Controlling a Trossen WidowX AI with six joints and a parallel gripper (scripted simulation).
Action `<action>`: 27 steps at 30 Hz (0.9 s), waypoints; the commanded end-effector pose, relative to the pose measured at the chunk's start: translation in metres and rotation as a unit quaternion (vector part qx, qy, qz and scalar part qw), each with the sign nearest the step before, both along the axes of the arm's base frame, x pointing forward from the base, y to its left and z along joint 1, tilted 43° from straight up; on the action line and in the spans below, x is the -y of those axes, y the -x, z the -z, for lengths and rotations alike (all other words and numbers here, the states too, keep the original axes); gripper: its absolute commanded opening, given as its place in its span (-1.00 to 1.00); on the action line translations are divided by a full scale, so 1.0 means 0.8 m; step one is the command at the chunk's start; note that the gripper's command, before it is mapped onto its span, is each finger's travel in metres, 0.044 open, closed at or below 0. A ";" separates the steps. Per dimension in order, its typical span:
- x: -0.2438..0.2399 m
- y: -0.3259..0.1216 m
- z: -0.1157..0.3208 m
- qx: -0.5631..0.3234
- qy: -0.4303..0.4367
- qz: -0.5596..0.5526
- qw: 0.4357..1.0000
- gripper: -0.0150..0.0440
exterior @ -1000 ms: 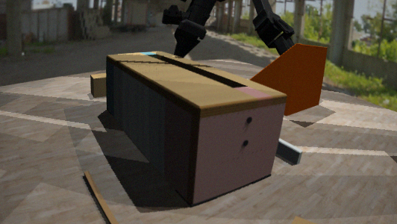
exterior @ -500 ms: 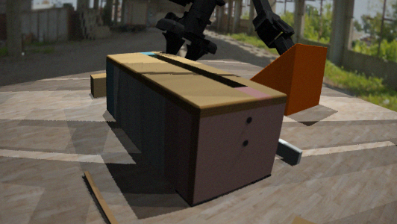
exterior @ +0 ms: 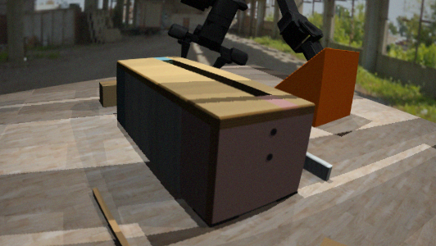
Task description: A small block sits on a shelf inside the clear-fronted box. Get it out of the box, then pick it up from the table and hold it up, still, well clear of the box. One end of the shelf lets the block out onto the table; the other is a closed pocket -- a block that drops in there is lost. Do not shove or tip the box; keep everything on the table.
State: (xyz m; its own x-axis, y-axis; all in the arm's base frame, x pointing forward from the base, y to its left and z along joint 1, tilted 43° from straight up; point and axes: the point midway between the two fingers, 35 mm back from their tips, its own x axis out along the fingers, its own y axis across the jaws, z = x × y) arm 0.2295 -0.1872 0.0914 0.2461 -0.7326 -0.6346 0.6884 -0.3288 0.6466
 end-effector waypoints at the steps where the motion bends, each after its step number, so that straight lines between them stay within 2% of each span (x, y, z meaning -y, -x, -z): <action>1: 0.002 -0.001 0.018 0.308 -0.114 0.261 0.908 0.47; 6: 0.002 -0.002 0.018 0.371 -0.136 0.312 0.864 0.47; 27: 0.004 -0.002 0.020 0.371 -0.136 0.312 0.864 0.47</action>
